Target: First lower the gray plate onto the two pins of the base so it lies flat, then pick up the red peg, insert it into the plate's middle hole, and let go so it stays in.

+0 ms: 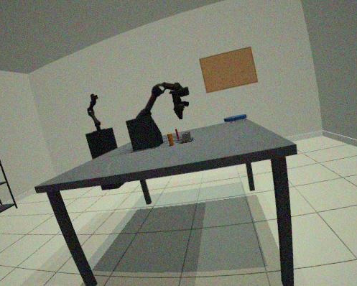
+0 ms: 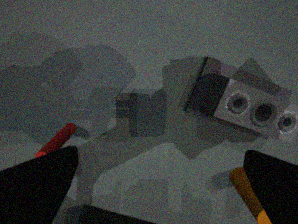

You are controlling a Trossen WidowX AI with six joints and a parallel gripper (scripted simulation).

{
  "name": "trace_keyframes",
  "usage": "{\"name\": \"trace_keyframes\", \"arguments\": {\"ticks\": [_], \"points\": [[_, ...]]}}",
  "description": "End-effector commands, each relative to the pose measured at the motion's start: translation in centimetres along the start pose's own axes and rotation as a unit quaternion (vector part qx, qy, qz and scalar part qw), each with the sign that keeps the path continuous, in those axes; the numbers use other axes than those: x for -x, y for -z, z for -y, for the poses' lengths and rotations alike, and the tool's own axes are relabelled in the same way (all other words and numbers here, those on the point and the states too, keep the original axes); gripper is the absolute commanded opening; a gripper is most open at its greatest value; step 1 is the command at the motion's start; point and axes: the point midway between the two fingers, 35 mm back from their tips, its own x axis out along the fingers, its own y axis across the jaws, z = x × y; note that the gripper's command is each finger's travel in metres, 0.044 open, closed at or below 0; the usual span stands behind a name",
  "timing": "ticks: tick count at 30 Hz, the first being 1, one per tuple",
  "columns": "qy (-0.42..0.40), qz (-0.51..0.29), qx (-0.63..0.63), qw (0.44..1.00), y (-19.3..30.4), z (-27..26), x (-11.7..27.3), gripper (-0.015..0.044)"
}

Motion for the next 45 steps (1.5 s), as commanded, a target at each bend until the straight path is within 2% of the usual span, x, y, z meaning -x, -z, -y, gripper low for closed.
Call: {"name": "trace_keyframes", "arguments": {"ticks": [1, 13, 27, 31, 45], "points": [[-0.011, 0.001, -0.362, 0.932, 1.9, -6.3, -0.1, 0.0440], [-0.015, -0.005, -0.641, 0.768, 4.3, -10.5, -0.6, 0.0440], [-0.015, -0.005, -0.642, 0.767, 4.4, -10.5, -0.6, 0.0440], [-0.015, -0.005, -0.642, 0.767, 4.4, -10.6, -3.6, 0.0440], [-0.015, -0.005, -0.642, 0.767, 4.3, -10.5, -6.1, 0.0440]]}}
